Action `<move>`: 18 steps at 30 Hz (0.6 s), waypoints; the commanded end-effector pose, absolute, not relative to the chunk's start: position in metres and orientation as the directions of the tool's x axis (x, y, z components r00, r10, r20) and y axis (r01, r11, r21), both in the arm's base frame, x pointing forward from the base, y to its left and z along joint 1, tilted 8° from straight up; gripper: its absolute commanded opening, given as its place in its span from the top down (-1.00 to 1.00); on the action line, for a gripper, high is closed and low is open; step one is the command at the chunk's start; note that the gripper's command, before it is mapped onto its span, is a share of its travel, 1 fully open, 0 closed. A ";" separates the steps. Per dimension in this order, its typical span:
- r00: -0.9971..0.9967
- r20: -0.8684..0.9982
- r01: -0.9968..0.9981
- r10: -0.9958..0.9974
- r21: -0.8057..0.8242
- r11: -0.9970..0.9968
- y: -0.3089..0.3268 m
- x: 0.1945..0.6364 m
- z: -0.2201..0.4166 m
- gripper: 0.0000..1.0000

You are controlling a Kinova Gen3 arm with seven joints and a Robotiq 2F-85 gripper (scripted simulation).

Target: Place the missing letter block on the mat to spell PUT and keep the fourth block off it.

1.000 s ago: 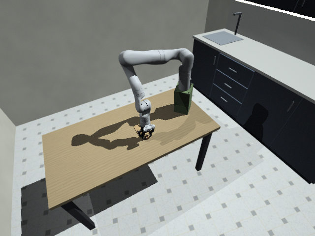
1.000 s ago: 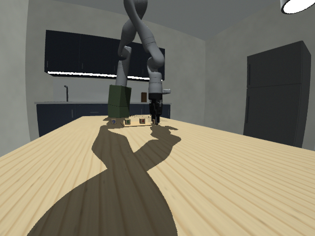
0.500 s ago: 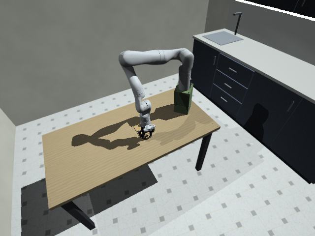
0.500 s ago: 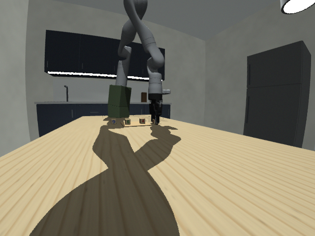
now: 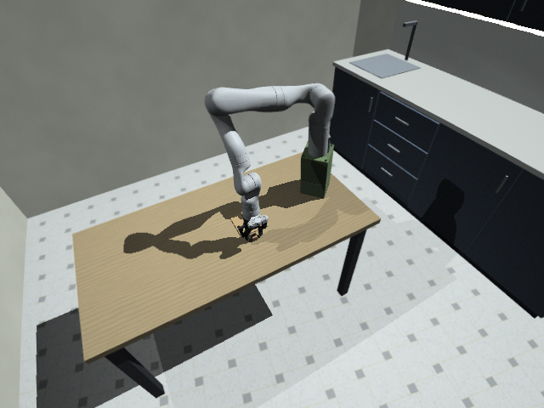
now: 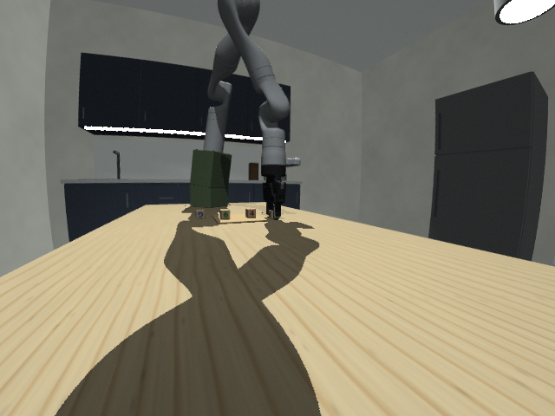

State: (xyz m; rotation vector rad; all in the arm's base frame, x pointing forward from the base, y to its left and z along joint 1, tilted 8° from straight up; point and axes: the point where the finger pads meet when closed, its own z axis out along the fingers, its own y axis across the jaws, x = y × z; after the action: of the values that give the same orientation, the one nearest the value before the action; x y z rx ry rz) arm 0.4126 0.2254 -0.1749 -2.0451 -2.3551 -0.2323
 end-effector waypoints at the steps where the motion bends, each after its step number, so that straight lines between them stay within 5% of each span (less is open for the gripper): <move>1: -0.142 0.102 0.986 0.985 0.108 0.131 0.224 0.415 -0.175 -0.23; 7: -0.142 0.102 0.986 0.985 0.108 0.131 0.224 0.415 -0.175 -0.23; 8: -0.142 0.102 0.986 0.985 0.108 0.131 0.224 0.415 -0.175 0.18; 18: -0.142 0.102 0.986 0.985 0.108 0.131 0.224 0.415 -0.175 0.18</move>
State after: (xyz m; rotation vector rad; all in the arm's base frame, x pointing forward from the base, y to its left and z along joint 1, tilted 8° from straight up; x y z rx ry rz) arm 0.4126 0.2254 -0.1749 -2.0451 -2.3551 -0.2323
